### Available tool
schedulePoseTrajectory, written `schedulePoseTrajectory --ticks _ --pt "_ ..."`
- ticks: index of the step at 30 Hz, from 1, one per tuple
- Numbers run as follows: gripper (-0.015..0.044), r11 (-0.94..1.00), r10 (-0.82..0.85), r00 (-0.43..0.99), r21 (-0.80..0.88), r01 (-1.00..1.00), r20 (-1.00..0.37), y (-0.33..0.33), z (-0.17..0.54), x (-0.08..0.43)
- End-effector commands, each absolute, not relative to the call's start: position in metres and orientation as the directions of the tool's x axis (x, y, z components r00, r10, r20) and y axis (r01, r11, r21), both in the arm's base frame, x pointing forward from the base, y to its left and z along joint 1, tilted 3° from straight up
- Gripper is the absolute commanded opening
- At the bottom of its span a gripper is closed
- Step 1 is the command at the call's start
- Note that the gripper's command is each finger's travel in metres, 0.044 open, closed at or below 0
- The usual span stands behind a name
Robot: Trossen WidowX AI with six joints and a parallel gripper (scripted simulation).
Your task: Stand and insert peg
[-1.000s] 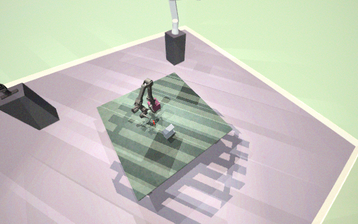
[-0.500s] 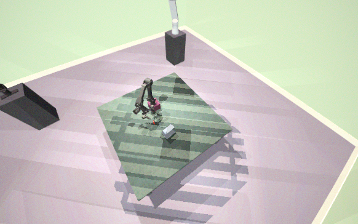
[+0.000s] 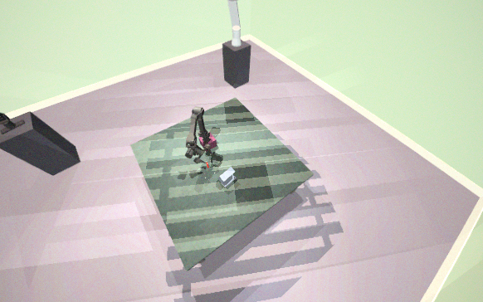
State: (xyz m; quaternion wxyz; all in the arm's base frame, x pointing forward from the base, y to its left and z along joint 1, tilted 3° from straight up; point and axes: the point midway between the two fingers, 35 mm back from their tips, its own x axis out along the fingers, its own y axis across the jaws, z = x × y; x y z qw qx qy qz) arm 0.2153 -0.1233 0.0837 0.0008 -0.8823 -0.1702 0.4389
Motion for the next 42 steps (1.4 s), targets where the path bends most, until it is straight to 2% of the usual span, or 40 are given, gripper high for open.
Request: schedulePoseTrajectory --ticks 1,10,18,30,42 --pt "0.0440 -0.949 0.263 0.433 -0.149 0.278 -0.862 -0.124 0.075 0.216" --pt "0.0440 -0.966 0.123 0.205 -0.070 0.248 -0.971 -0.128 0.068 0.216" --pt "0.0440 -0.968 -0.056 0.037 0.063 0.245 -0.998 -0.135 0.071 0.219" --pt "0.0440 -0.965 -0.072 0.026 0.076 0.250 -0.997 -0.136 0.071 0.219" --pt "0.0440 -0.858 -0.072 0.026 0.075 0.509 -0.997 -0.136 0.070 0.219"
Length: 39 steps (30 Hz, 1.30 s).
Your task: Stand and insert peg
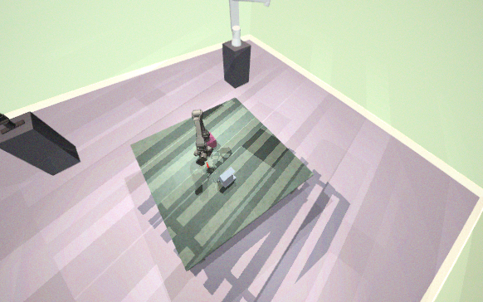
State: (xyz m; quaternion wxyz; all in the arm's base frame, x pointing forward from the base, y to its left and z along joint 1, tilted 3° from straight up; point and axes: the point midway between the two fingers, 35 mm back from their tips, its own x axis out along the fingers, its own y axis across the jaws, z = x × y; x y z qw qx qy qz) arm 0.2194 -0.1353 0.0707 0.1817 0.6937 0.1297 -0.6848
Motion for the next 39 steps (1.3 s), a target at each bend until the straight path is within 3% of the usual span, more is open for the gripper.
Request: schedulePoseTrajectory --ticks 1,21,39 --pt "0.0440 -0.845 -0.072 0.026 0.075 0.530 -0.997 -0.1357 0.0695 0.2192" --pt "0.0440 -0.489 -0.072 0.026 0.058 0.870 -0.997 -0.1360 0.0664 0.2194" --pt "0.0440 -0.064 -0.072 0.026 0.031 0.997 -0.997 -0.1361 0.0636 0.2196"
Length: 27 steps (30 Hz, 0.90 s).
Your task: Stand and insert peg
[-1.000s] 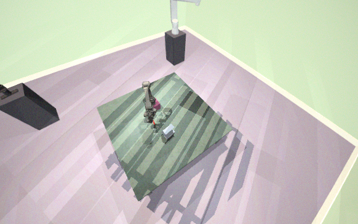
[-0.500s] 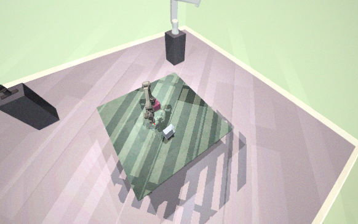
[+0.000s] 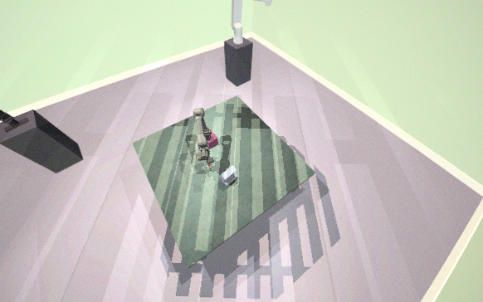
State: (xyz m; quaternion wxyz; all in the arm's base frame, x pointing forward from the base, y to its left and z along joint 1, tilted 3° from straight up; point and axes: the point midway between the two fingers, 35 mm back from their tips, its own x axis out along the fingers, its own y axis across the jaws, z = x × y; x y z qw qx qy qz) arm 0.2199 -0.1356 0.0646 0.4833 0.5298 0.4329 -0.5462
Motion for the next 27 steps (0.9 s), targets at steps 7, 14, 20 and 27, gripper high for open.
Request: schedulePoseTrajectory --ticks 7,14,20,27 --pt "0.0440 0.109 -0.072 0.026 0.018 0.994 -0.997 -0.1362 0.0625 0.2196" --pt "0.0440 0.279 -0.072 0.026 0.005 0.960 -0.997 -0.1363 0.0614 0.2196" --pt "0.0440 0.418 -0.072 0.026 -0.007 0.908 -0.997 -0.1364 0.0605 0.2196" --pt "0.0440 0.569 -0.072 0.026 -0.020 0.822 -0.997 -0.1365 0.0594 0.2196"
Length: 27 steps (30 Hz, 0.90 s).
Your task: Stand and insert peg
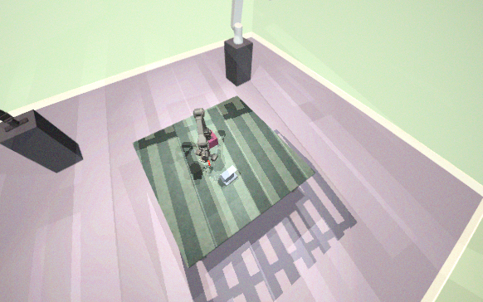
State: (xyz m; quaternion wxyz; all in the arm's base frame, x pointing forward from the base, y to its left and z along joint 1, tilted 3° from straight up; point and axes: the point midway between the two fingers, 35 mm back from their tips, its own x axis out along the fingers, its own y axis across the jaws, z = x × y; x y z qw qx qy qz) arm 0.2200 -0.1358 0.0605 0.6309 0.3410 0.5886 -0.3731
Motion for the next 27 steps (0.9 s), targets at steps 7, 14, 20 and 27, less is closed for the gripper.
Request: schedulePoseTrajectory --ticks 7,14,20,27 --pt "0.0440 0.702 -0.072 0.026 -0.032 0.711 -0.997 -0.1365 0.0583 0.2196" --pt "0.0440 0.814 -0.072 0.026 -0.044 0.579 -0.997 -0.1366 0.0573 0.2196" --pt "0.0440 0.891 -0.072 0.026 -0.053 0.451 -0.997 -0.1367 0.0563 0.2196" --pt "0.0440 0.955 -0.072 0.026 -0.062 0.290 -0.997 -0.1367 0.0552 0.2196"
